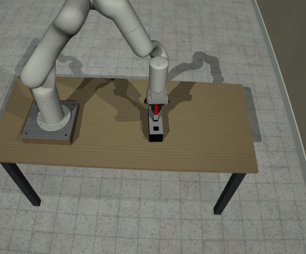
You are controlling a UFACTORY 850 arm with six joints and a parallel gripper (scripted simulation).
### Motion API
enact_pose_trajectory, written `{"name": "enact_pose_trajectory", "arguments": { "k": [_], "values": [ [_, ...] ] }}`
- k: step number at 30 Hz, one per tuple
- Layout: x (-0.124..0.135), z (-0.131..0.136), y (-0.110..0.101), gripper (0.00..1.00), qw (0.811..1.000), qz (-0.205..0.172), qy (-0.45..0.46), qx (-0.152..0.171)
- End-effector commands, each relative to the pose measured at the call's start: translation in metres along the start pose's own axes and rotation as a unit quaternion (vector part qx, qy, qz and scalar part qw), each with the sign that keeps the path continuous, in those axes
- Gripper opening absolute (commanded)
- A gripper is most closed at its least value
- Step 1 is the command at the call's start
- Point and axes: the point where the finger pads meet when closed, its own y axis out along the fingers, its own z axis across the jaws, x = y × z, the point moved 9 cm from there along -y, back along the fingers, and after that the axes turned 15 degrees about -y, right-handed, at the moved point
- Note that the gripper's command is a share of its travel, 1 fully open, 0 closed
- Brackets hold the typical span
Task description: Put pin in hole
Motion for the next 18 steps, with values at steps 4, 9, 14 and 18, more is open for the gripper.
{"name": "enact_pose_trajectory", "arguments": {
  "k": [4, 9, 14, 18],
  "values": [
    [-0.0002, -0.0007, -0.0009, 0.0, 1.0, 0.0, 0.0, -0.001],
    [-0.0002, -0.0007, -0.0009, 0.0, 1.0, 0.0, 0.0, -0.001],
    [-0.0002, -0.0007, 0.0031, 0.0, 1.0, 0.0, 0.0, -0.001],
    [-0.0002, -0.0007, 0.0031, 0.0, 1.0, 0.0, 0.0, -0.001]
  ]
}}
